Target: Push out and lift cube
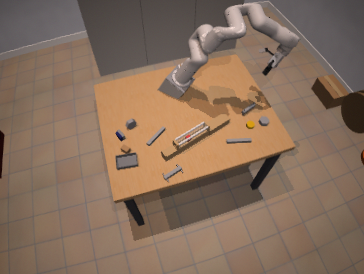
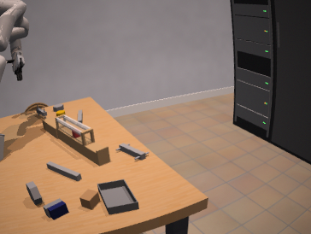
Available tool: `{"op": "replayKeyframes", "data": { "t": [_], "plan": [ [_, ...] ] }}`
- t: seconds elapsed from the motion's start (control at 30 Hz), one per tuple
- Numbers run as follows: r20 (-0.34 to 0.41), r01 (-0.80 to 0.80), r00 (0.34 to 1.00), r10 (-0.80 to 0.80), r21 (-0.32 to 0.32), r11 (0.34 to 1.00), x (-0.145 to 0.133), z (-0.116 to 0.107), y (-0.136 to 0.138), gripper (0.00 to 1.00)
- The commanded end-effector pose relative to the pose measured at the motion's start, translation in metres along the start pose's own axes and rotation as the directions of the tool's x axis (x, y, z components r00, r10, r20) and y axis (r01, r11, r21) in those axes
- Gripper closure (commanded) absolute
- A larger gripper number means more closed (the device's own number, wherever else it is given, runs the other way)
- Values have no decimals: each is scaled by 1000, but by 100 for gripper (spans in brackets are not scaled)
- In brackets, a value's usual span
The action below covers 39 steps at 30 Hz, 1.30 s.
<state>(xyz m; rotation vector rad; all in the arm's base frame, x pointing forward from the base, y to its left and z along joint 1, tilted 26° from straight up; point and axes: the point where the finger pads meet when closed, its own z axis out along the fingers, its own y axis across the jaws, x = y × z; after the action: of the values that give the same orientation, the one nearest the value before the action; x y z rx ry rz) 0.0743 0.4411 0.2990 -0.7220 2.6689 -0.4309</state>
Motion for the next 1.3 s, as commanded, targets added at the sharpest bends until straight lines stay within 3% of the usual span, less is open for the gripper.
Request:
{"op": "replayKeyframes", "data": {
  "t": [0.0,0.03,0.07,0.13,0.17,0.27,0.3,0.37,0.4,0.5,0.53,0.6,0.63,0.73,0.77,0.83,0.87,0.97,1.0,1.07,1.1,1.17,1.2,1.27],
  "plan": [
    [-109,-241,967,231,-98,966,-34,38,-18,100],
    [-126,-274,957,260,-108,956,-34,38,-18,100],
    [-144,-320,942,304,-102,942,-48,55,-30,100],
    [-181,-393,912,369,-120,912,-48,55,-30,100],
    [-196,-433,892,408,-111,894,-62,72,-44,100],
    [-214,-469,872,440,-116,875,-62,72,-44,100],
    [-262,-575,804,534,-114,810,-76,89,-60,100],
    [-291,-629,762,579,-118,768,-76,89,-60,100],
    [-299,-661,734,610,-106,743,-90,105,-78,100],
    [-347,-748,645,680,-106,655,-90,105,-78,100],
    [-355,-778,609,709,-91,622,-103,121,-98,100],
    [-385,-828,540,748,-86,553,-103,121,-98,100],
    [-391,-852,502,771,-72,518,-114,136,-119,100],
    [-429,-911,392,814,-58,408,-114,136,-119,100],
    [-432,-929,349,831,-43,368,-124,150,-141,100],
    [-432,-929,349,831,-43,368,-124,150,-141,100],
    [-455,-968,229,860,-16,249,-133,164,-164,100],
    [-477,-989,126,870,3,145,-133,164,-164,100],
    [-476,-995,81,876,18,102,-140,176,-187,100],
    [-490,-999,-4,871,35,15,-140,176,-187,100],
    [-489,-998,-47,871,48,-27,-144,188,-209,100],
    [-499,-992,-129,857,65,-112,-144,188,-209,100],
    [-496,-985,-172,851,78,-153,-148,198,-230,100],
    [-503,-967,-253,827,95,-237,-148,198,-230,100]
  ]
}}
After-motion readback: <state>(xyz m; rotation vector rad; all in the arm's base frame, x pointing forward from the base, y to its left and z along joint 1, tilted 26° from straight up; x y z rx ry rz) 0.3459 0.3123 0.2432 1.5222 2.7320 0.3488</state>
